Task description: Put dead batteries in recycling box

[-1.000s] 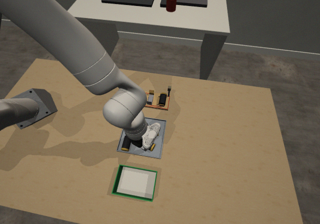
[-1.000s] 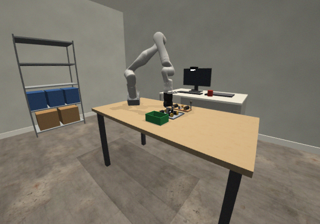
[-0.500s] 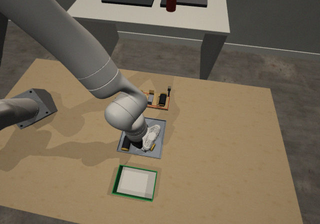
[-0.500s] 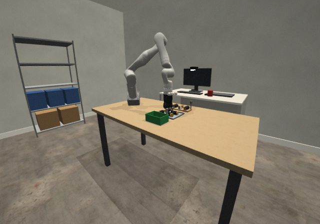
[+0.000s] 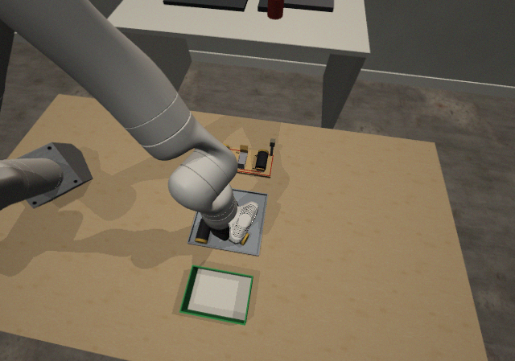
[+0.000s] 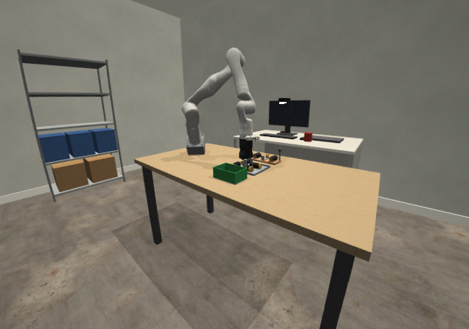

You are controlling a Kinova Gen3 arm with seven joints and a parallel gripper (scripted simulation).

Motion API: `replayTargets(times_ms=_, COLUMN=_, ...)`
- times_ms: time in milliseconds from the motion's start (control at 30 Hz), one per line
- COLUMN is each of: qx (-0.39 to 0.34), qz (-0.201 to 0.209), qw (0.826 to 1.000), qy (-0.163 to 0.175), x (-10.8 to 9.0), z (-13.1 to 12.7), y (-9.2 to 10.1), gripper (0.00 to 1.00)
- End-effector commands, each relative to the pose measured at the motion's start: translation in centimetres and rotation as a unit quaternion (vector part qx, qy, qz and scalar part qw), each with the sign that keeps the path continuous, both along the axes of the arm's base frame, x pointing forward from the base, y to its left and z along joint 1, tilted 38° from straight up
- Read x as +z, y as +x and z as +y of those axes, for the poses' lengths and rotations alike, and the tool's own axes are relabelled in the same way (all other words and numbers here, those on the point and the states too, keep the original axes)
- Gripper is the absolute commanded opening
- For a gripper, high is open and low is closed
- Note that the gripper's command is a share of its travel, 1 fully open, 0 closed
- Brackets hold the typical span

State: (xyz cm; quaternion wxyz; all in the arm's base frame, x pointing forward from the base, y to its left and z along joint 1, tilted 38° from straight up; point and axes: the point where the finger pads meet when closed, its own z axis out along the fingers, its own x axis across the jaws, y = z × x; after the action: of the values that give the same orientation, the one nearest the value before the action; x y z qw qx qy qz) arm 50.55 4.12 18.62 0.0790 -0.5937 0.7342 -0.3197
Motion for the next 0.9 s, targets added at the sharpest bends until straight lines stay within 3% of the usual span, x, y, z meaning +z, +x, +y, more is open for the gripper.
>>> replayTargets(times_ms=0, qx=0.0, qz=0.0, qw=1.0, qy=0.0, x=0.04, z=0.03, y=0.01, gripper=0.57)
replayTargets(times_ms=867, qx=0.0, qz=0.0, qw=1.0, qy=0.0, x=0.57, z=0.28, y=-0.32, gripper=0.57)
